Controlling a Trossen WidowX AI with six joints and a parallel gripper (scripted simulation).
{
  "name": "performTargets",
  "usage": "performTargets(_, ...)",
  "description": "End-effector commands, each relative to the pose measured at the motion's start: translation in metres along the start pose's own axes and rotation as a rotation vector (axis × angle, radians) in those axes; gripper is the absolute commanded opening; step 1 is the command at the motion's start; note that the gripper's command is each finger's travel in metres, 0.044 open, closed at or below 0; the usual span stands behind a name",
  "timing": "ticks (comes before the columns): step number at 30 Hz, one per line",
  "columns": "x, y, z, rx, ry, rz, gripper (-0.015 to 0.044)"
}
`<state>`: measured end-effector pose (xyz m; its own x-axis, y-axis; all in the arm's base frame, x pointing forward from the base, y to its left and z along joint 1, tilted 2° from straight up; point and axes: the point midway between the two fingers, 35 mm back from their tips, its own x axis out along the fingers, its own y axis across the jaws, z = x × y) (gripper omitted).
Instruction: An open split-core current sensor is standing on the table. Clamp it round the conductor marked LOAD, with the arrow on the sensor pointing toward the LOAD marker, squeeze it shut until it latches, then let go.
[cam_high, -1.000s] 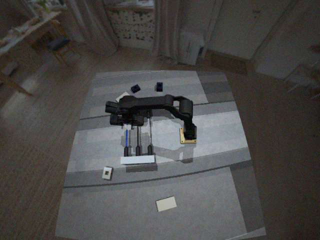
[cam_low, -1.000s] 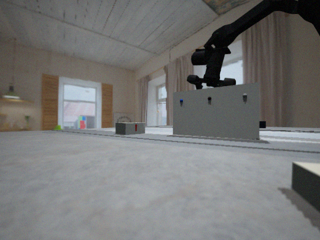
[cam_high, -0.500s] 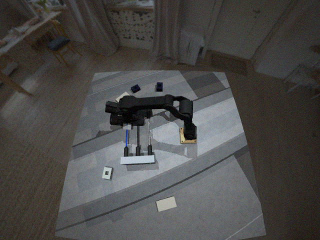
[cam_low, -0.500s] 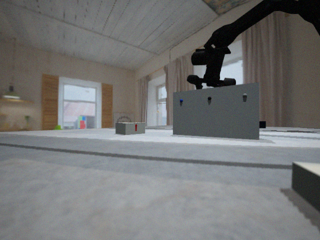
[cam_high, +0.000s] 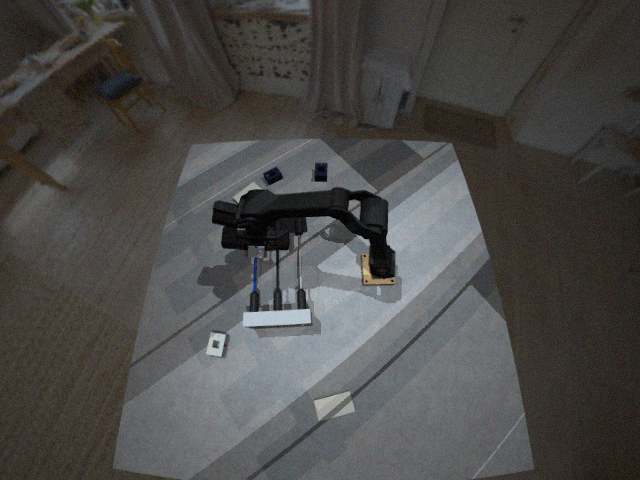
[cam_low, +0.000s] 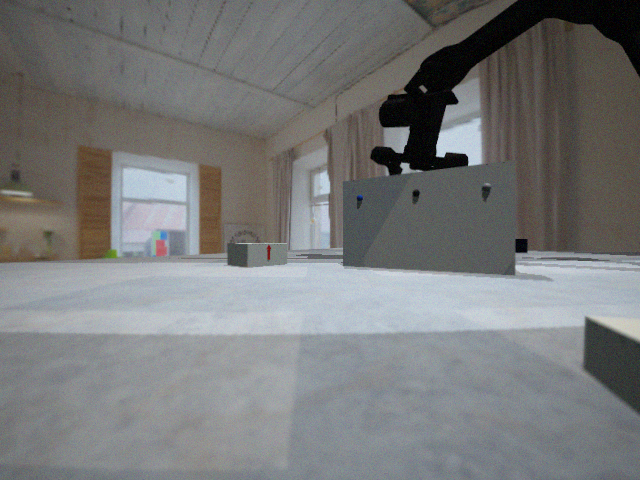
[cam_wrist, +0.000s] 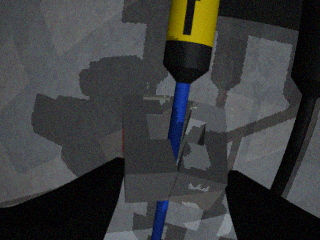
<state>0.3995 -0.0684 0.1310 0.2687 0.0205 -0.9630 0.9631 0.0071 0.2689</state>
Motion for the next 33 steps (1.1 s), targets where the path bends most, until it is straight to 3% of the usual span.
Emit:
performTargets(1, -0.001, 0.0, 0.0, 0.0, 0.001, 0.001, 0.0)
performTargets(32, 0.004, 0.015, -0.001, 0.004, 0.007, -0.221, 0.0)
performTargets(33, 0.001, 0.012, 0.001, 0.002, 0.004, -0.198, 0.0026)
